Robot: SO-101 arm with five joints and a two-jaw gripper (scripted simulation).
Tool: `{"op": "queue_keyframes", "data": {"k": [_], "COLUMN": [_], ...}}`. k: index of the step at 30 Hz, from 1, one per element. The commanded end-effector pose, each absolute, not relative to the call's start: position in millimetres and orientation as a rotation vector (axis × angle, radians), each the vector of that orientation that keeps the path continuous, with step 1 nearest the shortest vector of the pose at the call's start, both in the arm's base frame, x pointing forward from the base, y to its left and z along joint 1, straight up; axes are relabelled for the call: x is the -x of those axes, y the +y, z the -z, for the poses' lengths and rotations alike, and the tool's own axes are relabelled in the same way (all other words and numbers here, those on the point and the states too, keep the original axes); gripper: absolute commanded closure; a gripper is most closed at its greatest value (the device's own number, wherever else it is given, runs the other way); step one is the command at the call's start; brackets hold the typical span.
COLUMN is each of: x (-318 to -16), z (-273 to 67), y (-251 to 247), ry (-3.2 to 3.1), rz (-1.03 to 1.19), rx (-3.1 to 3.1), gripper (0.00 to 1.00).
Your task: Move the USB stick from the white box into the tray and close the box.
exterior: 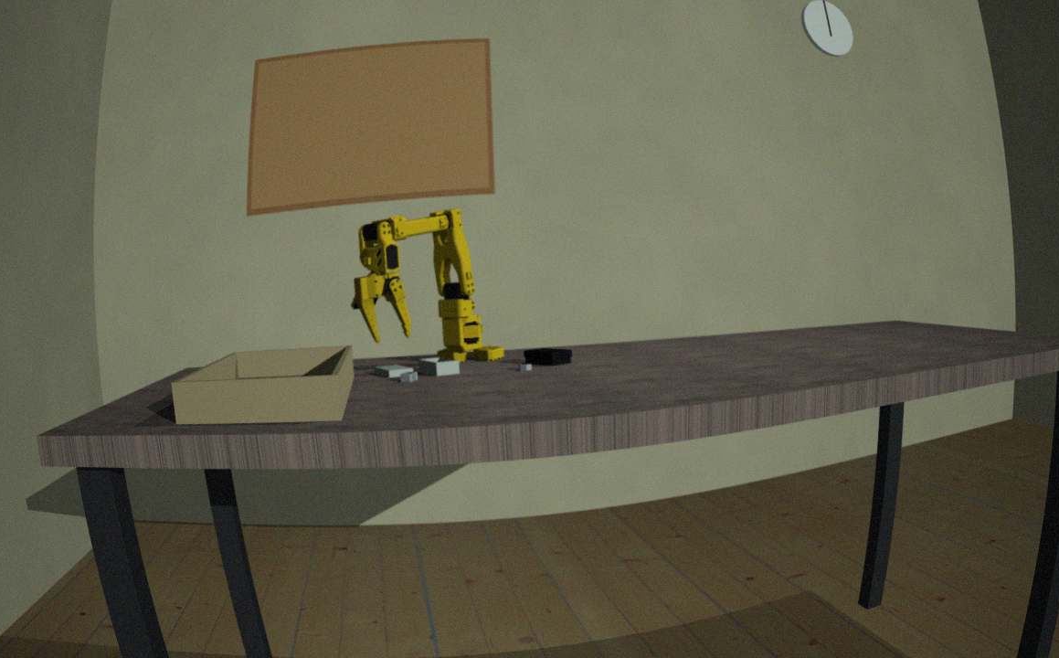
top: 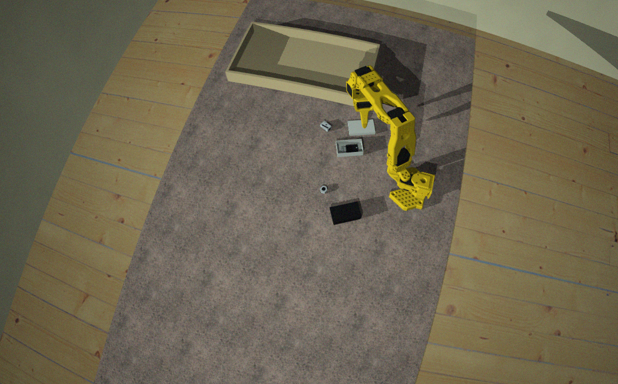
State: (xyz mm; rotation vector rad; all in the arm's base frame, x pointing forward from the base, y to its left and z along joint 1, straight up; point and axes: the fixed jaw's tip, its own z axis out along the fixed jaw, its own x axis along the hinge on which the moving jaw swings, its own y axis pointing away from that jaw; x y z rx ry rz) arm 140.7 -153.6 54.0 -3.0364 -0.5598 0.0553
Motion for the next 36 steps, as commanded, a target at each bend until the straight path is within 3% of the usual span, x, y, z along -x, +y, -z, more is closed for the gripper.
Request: {"op": "queue_keyframes", "data": {"k": [1, 36], "x": [-143, -145], "z": [-68, -79], "y": [-159, -161], "ry": [-0.574, -0.574], "rz": [0.0, 0.0], "rx": [3.089, 3.089], "gripper": [0.71, 0.71]}}
